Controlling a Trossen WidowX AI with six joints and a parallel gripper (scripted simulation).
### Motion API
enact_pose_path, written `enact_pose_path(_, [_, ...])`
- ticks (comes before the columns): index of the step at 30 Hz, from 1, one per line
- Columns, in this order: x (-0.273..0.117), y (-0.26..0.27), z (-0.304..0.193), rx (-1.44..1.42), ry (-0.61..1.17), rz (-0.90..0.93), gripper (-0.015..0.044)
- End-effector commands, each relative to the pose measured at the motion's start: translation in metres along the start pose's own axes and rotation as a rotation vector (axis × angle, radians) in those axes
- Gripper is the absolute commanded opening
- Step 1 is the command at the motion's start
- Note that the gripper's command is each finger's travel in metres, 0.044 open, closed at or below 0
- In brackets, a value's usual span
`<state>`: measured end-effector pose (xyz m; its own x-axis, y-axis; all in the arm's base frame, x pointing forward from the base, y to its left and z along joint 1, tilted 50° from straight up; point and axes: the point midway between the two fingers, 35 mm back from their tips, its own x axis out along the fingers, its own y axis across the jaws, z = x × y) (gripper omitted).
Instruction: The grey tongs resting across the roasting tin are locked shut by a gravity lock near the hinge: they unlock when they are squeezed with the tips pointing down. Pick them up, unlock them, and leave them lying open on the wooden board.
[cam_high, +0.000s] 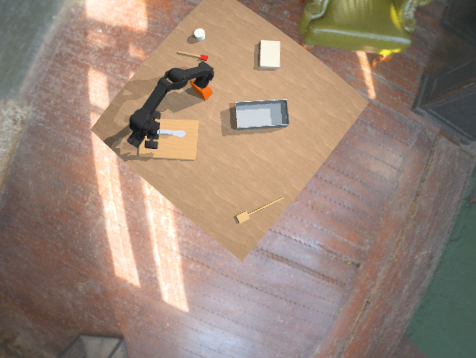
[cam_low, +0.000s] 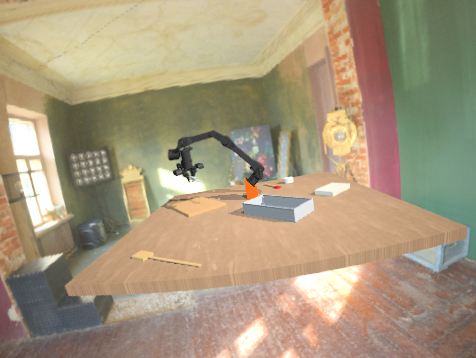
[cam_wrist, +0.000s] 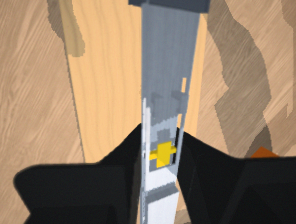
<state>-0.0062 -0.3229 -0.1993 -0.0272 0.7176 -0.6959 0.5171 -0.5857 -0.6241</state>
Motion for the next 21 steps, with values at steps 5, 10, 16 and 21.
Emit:
enact_pose_path(5, [-0.002,0.001,-0.001,-0.005,0.011,0.007,-0.015])
enact_pose_path(10, [0.005,0.003,-0.001,-0.006,0.012,0.01,-0.015])
enact_pose_path(16, [0.014,0.005,-0.001,-0.006,0.013,0.015,-0.015])
enact_pose_path(21, [0.022,0.006,-0.002,-0.006,0.015,0.019,-0.015])
